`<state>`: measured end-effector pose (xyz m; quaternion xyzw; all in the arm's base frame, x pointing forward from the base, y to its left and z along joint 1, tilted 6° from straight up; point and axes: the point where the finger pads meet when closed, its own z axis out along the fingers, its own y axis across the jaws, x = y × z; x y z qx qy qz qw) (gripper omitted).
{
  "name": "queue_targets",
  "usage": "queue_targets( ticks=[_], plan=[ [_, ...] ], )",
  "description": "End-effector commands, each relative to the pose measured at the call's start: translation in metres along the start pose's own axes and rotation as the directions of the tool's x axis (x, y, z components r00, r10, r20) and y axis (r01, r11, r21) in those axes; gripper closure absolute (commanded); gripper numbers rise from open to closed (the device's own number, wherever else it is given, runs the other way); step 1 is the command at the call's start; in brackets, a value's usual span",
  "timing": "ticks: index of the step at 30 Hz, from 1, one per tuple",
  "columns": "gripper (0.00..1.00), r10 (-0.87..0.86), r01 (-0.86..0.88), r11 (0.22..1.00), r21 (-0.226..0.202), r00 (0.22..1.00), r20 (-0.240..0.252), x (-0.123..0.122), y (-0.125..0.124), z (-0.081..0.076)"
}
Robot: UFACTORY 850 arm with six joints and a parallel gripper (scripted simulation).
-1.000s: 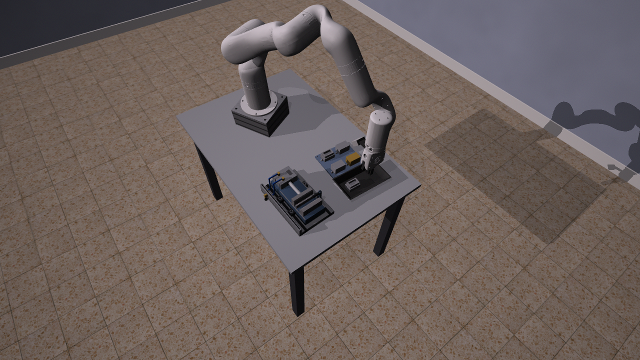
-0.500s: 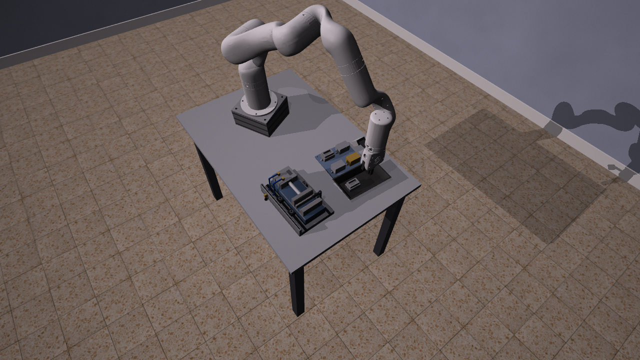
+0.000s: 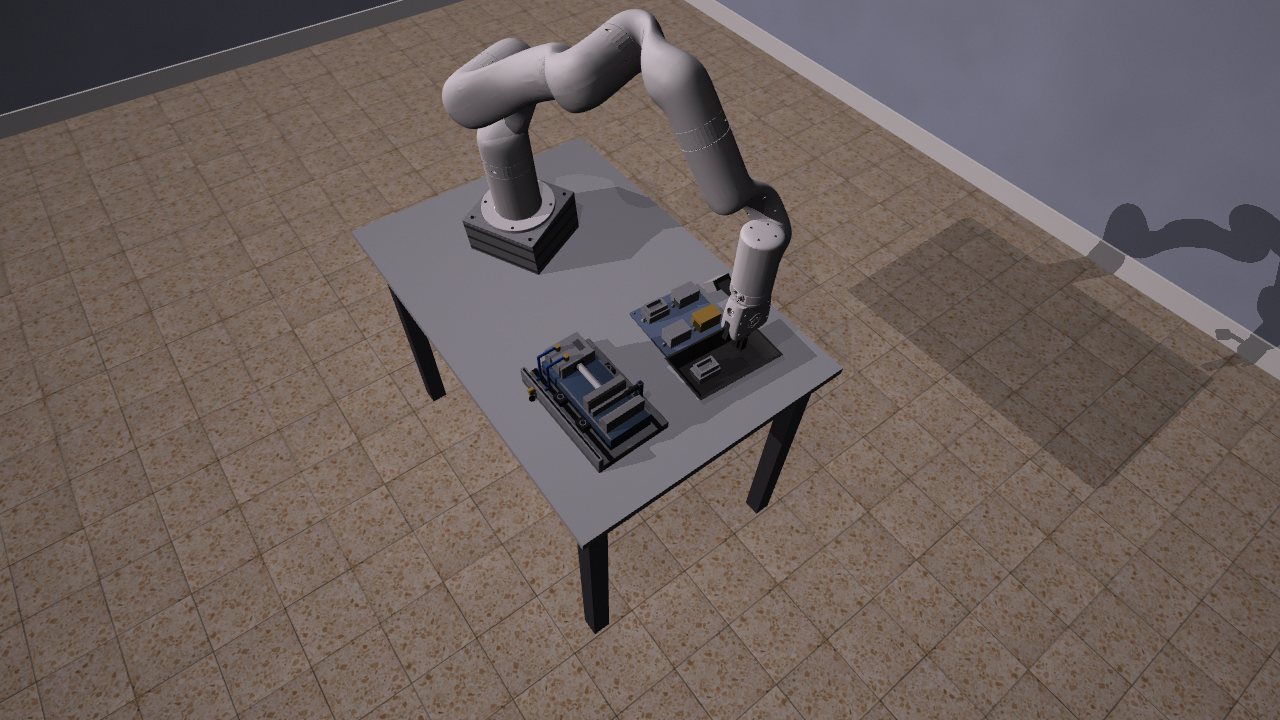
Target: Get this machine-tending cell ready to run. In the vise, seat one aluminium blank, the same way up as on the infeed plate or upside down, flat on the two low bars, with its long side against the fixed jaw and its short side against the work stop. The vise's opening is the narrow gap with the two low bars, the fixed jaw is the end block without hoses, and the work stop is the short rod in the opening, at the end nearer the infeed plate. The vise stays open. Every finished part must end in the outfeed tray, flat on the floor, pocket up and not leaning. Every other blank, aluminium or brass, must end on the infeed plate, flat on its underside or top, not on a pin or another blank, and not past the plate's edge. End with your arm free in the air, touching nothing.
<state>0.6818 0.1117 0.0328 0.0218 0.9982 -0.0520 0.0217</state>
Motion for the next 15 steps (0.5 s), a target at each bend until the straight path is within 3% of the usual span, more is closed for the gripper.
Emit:
queue_targets(
  ticks=[1, 15],
  plan=[
    [1.00, 0.000, 0.000, 1.000, -0.001, 1.000, 0.002, -0.0010, 0.0002, -0.0012],
    [1.00, 0.000, 0.000, 1.000, -0.001, 1.000, 0.002, -0.0010, 0.0002, -0.0059]
  ],
)
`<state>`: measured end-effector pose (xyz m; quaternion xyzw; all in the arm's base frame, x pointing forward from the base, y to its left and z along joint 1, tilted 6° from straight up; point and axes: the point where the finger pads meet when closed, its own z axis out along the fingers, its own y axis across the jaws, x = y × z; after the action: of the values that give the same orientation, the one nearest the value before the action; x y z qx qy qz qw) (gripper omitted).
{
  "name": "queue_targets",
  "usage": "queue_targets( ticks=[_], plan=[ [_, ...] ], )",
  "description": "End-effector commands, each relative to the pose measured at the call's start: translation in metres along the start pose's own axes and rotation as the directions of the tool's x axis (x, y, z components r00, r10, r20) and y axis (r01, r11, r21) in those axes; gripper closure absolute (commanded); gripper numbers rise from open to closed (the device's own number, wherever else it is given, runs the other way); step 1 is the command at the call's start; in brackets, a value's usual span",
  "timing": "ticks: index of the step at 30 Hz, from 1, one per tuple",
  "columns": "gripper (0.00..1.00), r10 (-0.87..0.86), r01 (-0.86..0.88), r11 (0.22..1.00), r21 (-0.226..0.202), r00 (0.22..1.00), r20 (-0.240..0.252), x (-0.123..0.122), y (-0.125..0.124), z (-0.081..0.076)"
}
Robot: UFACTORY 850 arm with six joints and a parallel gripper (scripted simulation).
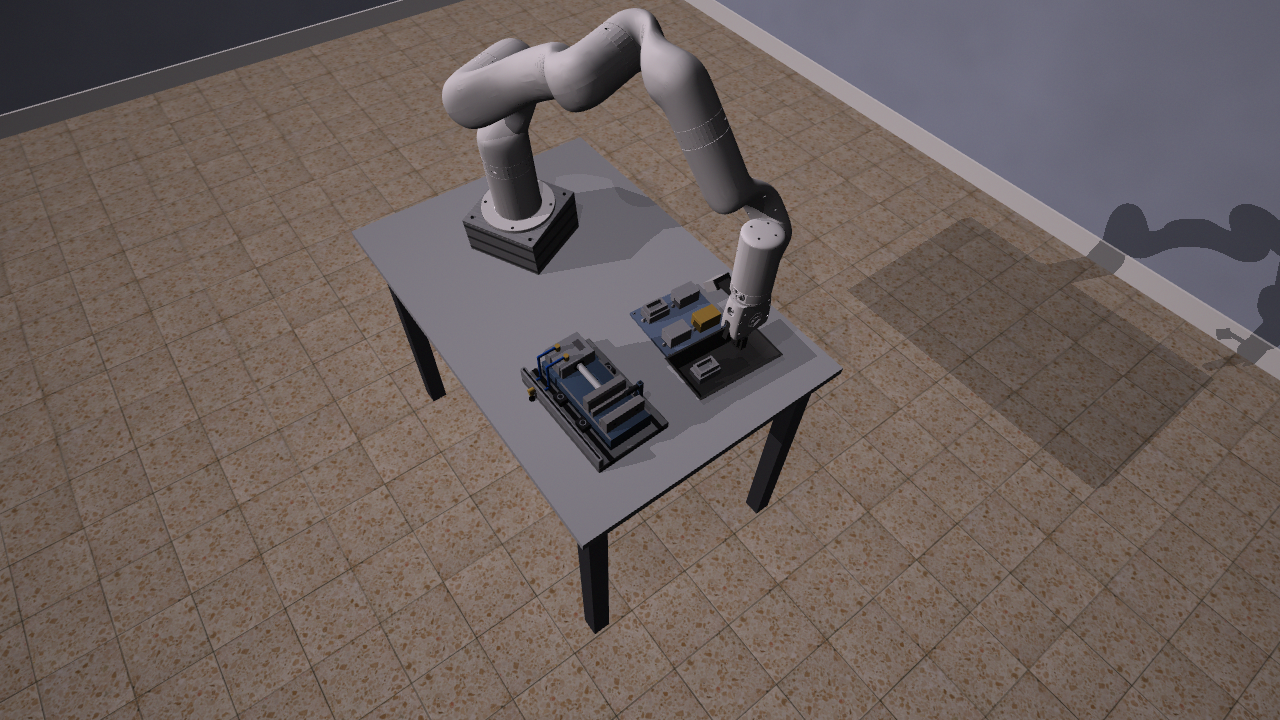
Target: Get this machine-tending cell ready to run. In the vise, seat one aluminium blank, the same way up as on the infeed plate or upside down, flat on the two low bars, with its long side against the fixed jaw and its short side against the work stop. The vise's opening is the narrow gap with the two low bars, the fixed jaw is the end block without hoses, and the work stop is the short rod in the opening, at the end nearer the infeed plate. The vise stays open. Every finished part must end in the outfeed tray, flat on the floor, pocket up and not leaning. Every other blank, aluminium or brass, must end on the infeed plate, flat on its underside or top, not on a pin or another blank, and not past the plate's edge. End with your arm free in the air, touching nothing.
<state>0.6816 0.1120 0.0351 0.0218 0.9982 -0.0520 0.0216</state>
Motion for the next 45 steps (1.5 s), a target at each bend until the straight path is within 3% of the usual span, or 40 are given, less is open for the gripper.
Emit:
queue_targets(
  ticks=[1, 7, 22, 32, 41, 42, 44, 45],
  plan=[
    [1.00, 0.000, 0.000, 1.000, -0.001, 1.000, 0.002, -0.001, 0.000, -0.005],
    [1.00, 0.000, 0.000, 1.000, -0.001, 1.000, 0.002, -0.001, 0.000, -0.012],
    [1.00, 0.000, 0.000, 1.000, -0.001, 1.000, 0.002, -0.001, 0.000, -0.050],
    [1.00, 0.000, 0.000, 1.000, -0.001, 1.000, 0.002, -0.001, 0.000, -0.062],
    [1.00, 0.000, 0.000, 1.000, -0.001, 1.000, 0.002, -0.001, 0.000, -0.064],
    [1.00, 0.000, 0.000, 1.000, -0.001, 1.000, 0.002, -0.001, -0.002, -0.064],
    [1.00, 0.000, 0.000, 1.000, -0.002, 1.000, 0.002, -0.005, -0.039, -0.064],
    [1.00, 0.000, 0.000, 1.000, -0.002, 1.000, 0.002, -0.006, -0.045, -0.064]
  ],
)
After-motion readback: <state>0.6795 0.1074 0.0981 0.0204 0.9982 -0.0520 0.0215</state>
